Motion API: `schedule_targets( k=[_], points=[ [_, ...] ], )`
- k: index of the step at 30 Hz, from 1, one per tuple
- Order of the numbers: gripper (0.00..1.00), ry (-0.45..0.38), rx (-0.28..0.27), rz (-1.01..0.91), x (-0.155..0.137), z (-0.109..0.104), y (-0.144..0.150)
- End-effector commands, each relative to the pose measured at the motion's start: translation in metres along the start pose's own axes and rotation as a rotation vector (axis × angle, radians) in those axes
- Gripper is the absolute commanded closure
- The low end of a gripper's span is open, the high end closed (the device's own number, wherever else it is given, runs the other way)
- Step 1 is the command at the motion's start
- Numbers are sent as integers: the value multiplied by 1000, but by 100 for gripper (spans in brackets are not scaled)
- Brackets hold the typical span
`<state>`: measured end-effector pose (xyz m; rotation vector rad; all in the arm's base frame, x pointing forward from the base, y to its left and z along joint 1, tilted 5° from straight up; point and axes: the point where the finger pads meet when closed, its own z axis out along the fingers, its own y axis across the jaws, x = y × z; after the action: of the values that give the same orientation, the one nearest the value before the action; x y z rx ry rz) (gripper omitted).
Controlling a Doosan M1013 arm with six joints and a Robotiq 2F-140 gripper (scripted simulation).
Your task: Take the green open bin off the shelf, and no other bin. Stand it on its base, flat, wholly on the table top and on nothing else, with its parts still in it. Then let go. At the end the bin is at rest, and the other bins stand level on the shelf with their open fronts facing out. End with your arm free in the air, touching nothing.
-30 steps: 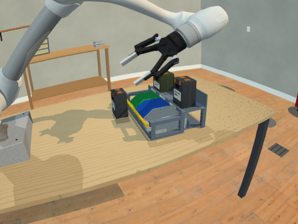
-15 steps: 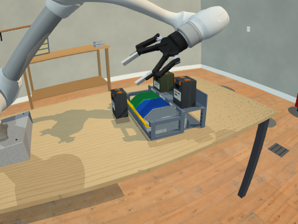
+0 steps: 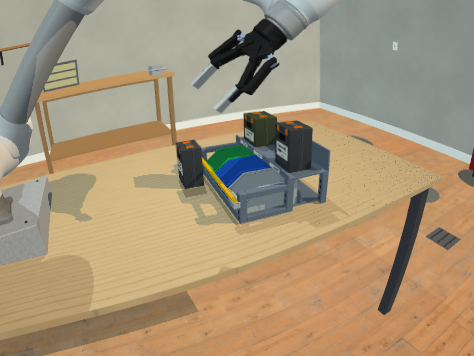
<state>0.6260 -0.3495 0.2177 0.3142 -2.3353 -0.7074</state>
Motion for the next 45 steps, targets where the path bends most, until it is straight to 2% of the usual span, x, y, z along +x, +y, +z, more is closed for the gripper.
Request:
schedule_targets(
  k=[1, 5, 10, 22, 27, 39, 44, 45],
  points=[
    [43, 0, 0, 0, 1, 0, 1],
    [43, 0, 0, 0, 1, 0, 1],
    [43, -193, 124, 121, 6, -28, 42],
    [43, -193, 124, 121, 6, -28, 42],
    [43, -386, 249, 242, 10, -56, 82],
    [43, -386, 249, 242, 10, -56, 82],
    [43, -579, 373, 364, 15, -84, 123],
    [43, -579, 373, 364, 15, -84, 123]
  ],
)
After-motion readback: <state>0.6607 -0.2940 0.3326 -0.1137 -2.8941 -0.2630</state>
